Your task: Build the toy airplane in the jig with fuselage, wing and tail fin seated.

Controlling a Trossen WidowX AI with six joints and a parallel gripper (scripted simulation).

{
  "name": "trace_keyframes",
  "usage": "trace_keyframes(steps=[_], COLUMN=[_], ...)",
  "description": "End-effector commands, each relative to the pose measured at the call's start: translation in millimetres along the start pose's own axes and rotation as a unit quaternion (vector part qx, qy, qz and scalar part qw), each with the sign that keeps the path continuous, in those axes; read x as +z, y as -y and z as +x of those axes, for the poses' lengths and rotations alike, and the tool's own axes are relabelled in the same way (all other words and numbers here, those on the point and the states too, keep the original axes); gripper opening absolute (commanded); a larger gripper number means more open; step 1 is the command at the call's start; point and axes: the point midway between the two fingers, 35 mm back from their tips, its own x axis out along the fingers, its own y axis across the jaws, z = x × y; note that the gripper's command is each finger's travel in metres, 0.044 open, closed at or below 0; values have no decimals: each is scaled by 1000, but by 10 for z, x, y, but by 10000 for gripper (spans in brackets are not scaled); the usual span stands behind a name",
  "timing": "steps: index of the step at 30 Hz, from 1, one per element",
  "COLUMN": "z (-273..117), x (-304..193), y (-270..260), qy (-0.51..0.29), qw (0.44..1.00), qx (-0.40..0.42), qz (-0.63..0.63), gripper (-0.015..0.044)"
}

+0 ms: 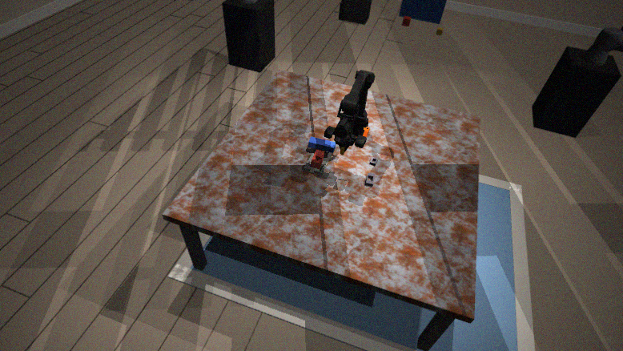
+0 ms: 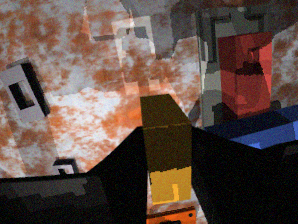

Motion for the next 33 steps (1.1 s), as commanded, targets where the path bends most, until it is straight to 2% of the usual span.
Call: trace_keyframes(steps=[1, 33], z=[12, 181], x=[60, 256], y=[110, 1030], qy=[3, 6], qw=[1000, 999], qx=[-1, -6], qz=[-7, -50], gripper=[0, 0])
